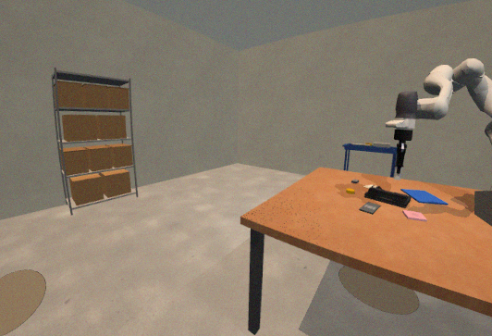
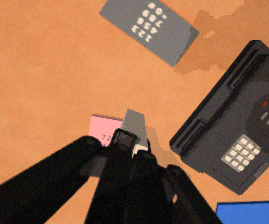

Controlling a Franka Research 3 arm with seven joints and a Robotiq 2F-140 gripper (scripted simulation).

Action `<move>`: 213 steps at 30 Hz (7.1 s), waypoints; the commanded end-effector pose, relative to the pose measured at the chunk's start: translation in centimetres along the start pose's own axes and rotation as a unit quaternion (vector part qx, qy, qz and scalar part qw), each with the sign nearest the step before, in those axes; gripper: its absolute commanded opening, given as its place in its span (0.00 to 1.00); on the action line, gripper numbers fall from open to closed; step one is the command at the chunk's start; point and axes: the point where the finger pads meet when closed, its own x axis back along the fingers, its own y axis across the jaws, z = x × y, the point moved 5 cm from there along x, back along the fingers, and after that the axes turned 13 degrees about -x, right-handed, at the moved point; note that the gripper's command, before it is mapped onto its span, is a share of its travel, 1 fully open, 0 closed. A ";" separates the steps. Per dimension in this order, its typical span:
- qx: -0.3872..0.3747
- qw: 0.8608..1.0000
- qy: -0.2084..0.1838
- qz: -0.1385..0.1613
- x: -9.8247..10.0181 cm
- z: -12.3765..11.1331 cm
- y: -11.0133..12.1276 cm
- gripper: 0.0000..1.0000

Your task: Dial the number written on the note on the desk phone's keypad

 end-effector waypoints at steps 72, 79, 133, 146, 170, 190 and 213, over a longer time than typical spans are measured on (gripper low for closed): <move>-0.400 0.893 -0.082 0.190 -5.7 -5.3 -6.1 0.00; -0.495 0.834 -0.086 0.228 -4.6 -3.4 -2.7 0.00; -0.773 0.489 -0.041 0.402 -8.2 -3.2 22.5 0.00; -0.773 0.489 -0.041 0.402 -11.6 -3.2 22.5 0.00; -0.773 0.489 -0.041 0.402 -14.9 -3.2 22.6 0.00; -0.773 0.489 -0.041 0.402 -15.6 -3.2 22.6 0.00; -0.773 0.489 -0.041 0.402 -15.8 -3.2 22.6 0.00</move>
